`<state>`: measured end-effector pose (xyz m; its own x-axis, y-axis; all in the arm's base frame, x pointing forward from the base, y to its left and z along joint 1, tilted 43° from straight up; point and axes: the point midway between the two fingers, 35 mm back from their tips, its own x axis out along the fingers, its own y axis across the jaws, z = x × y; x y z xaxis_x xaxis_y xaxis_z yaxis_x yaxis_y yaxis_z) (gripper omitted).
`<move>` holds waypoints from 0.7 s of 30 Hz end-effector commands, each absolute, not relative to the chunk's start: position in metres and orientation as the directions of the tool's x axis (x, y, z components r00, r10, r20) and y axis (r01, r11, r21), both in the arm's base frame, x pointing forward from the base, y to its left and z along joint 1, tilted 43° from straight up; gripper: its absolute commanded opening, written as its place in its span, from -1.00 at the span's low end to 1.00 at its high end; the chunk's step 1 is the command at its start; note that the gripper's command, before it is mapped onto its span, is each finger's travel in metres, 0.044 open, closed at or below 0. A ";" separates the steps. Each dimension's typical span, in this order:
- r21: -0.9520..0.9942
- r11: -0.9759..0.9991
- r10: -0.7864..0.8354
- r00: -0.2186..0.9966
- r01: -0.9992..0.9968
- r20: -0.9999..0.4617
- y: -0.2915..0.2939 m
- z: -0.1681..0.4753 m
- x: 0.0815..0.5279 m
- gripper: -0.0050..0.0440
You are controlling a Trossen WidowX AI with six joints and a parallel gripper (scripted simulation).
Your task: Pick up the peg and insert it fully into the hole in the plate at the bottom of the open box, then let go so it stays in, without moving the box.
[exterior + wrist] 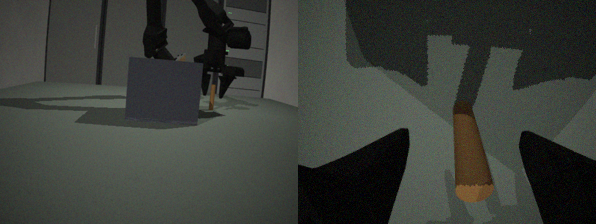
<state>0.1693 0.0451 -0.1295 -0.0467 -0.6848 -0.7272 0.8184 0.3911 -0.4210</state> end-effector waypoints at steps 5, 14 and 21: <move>-0.426 0.394 -0.687 -0.047 0.815 -0.725 0.044 -0.130 0.169 -0.27; -0.426 0.394 -0.687 -0.047 0.815 -0.725 0.044 -0.130 0.169 -0.44; -0.426 0.394 -0.687 -0.047 0.815 -0.725 0.044 -0.130 0.169 -0.63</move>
